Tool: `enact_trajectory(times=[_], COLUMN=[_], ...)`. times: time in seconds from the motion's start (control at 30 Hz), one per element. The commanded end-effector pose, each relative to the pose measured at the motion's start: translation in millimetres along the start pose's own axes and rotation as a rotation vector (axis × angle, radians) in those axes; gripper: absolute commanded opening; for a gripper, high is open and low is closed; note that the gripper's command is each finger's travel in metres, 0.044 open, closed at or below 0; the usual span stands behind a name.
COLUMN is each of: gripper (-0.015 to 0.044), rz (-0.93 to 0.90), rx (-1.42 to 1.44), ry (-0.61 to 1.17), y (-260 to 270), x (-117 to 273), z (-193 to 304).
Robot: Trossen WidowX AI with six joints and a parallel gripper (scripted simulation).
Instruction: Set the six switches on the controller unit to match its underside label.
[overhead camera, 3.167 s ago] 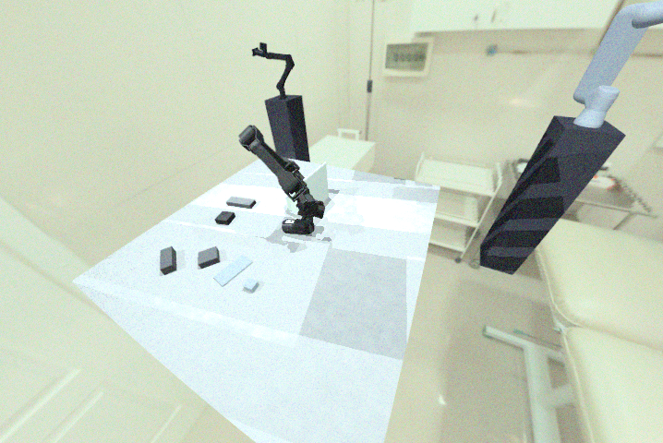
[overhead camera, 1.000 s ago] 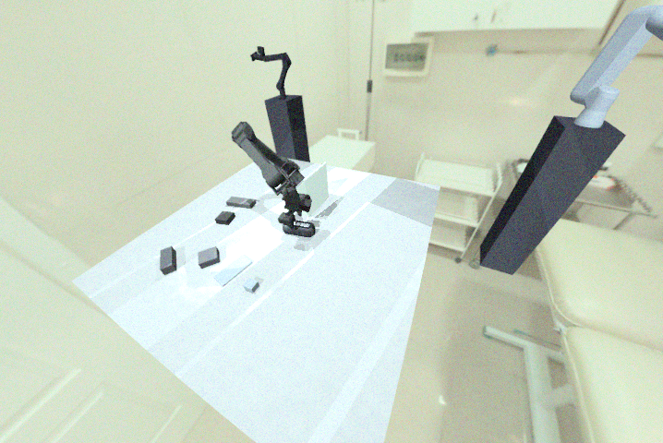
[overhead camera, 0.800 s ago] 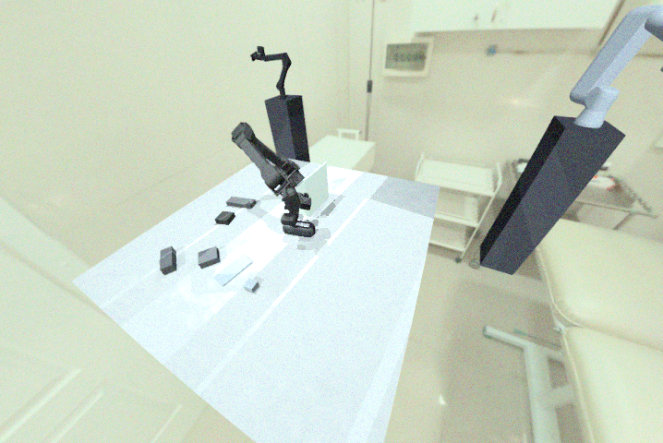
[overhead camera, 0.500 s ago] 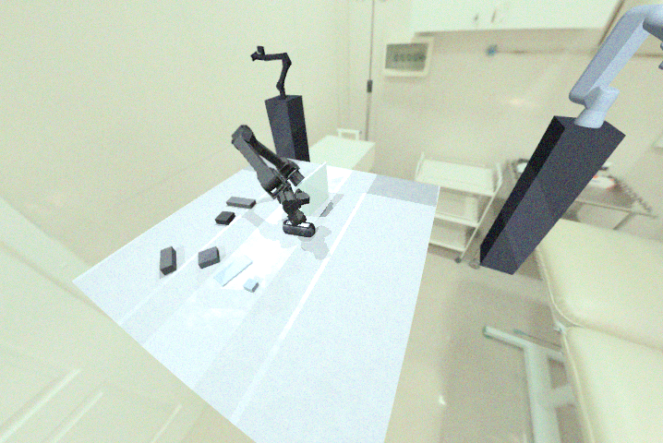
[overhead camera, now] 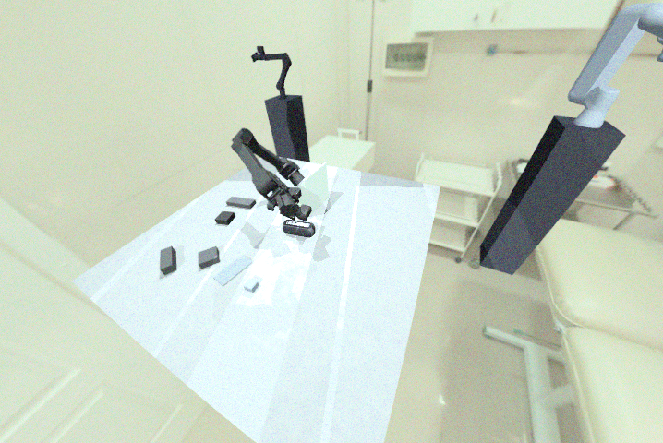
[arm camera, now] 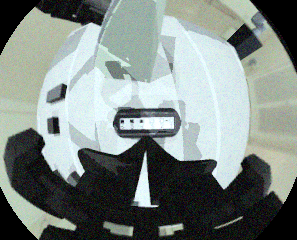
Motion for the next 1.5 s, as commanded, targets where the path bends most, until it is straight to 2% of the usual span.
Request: enact_trajectory(times=[0.0, 0.4, 0.53, 0.97, 1.2, 1.47], gripper=[0.0000, 0.0000, 0.0105, 0.0440, 0.0440, 0.0440], rz=[0.000, 0.000, 0.005, 0.135, 0.251, 0.254], rx=[0.024, 0.024, -0.076, -0.965, -1.389, -1.399], ry=[-0.009, -0.009, 0.011, 0.146, 0.166, 0.166], y=[-1.0, -1.0, -4.6, -30.8, -39.6, -39.8], x=[0.4, 0.4, -0.6, -12.4, -19.8, -20.0], z=[0.7, 0.7, -4.0, -46.5, -66.8, -67.3])
Point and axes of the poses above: the point midway between the two fingers, 35 mm back from their tips, its own x axis back along the fingers, its own y axis across the jaws, z = x × y, the point moved 10 cm from there along x, back along the fingers, and after that the axes turned 7 degrees about -x, right-handed, at the moved point
